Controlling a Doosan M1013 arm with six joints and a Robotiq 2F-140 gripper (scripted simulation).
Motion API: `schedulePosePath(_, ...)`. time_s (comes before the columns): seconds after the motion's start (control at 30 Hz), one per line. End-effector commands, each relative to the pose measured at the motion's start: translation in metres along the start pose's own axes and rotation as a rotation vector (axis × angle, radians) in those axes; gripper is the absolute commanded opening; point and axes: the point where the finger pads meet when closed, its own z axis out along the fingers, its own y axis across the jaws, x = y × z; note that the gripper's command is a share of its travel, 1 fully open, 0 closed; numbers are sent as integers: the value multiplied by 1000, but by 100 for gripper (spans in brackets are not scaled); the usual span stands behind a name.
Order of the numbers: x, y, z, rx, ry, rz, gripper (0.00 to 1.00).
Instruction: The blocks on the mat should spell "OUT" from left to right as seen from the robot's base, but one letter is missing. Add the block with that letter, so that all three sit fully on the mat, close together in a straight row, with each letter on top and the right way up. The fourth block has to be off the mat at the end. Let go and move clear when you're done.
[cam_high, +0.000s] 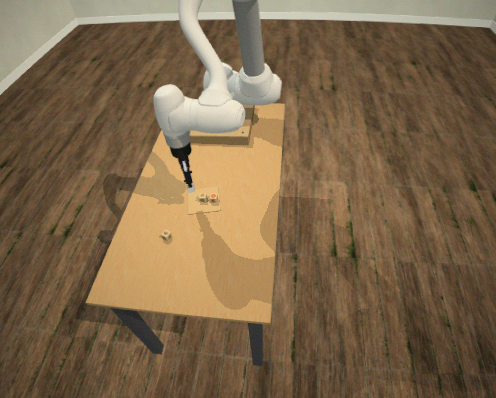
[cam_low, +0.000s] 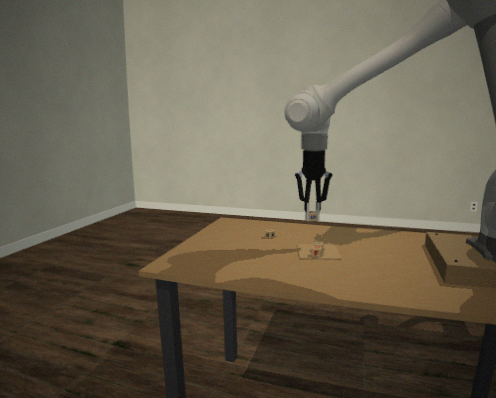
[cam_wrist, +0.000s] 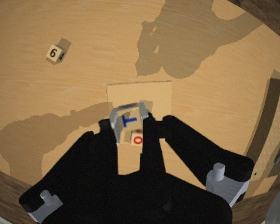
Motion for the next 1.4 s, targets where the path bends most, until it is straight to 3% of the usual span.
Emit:
schedulePosePath(0.0,2,7,0,-2,7,76,16)
schedulePosePath(0.27,6,31,1,-1,7,334,16)
schedulePosePath(0.9,6,33,3,-1,7,357,16)
schedulePosePath(1.13,6,33,13,-1,7,357,16)
schedulePosePath(1.37,7,33,42,-1,7,357,16)
